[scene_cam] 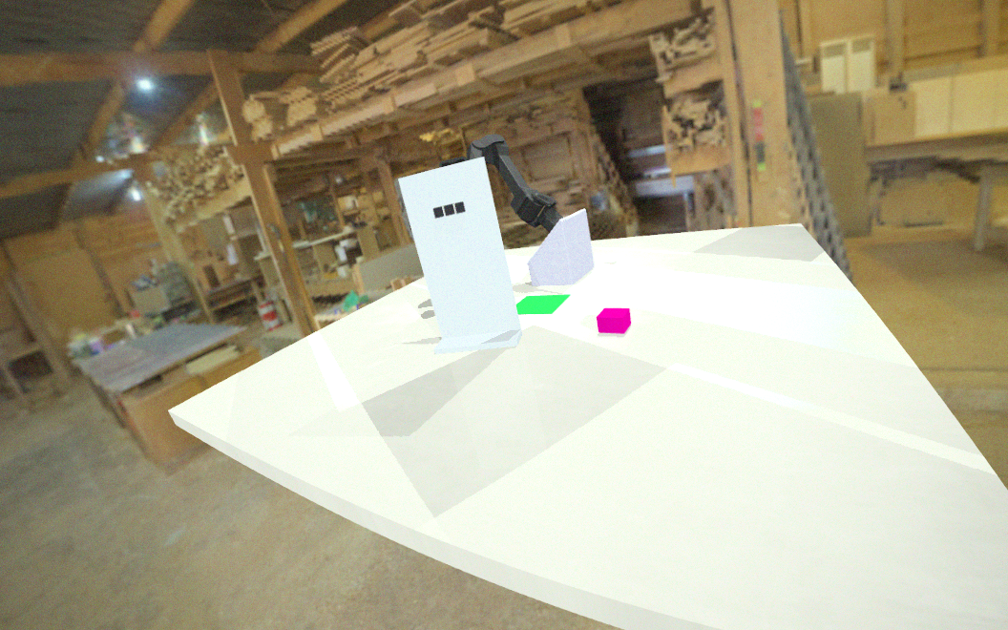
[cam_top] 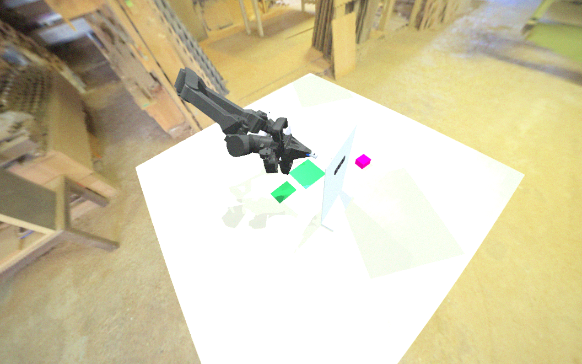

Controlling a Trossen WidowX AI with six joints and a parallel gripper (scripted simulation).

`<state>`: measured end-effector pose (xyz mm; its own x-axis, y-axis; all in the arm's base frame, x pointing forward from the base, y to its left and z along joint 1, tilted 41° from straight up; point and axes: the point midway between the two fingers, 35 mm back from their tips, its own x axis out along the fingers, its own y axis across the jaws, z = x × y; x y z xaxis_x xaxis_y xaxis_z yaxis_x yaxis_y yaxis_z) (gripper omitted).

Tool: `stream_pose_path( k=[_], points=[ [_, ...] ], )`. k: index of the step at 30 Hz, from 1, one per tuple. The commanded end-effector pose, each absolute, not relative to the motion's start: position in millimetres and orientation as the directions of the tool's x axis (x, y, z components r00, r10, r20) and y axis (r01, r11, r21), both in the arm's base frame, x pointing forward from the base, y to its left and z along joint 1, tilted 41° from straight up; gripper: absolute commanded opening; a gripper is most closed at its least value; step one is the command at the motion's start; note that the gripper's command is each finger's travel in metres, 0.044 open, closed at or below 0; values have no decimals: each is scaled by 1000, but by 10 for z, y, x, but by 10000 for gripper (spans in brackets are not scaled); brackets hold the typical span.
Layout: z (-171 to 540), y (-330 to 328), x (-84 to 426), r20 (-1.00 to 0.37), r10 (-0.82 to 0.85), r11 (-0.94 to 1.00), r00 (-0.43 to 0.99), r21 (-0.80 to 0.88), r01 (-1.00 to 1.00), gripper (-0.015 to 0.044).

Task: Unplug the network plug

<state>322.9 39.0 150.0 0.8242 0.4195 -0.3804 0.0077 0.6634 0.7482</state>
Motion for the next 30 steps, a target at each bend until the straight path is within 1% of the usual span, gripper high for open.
stream_pose_path(
  k=[1, 16, 22, 30],
  points=[
    [1622, 476, 3193, -377, 416, 663, 827, 749, 8, 0],
    [1876, 707, 3013, -379, 417, 662, 826, 749, 10, 0],
    [1522, 608, 3035, -489, 340, 709, 803, 695, 123, 0],
    [1005, 448, 2976, -643, 218, 772, 734, 574, 274, 0]
  ],
)
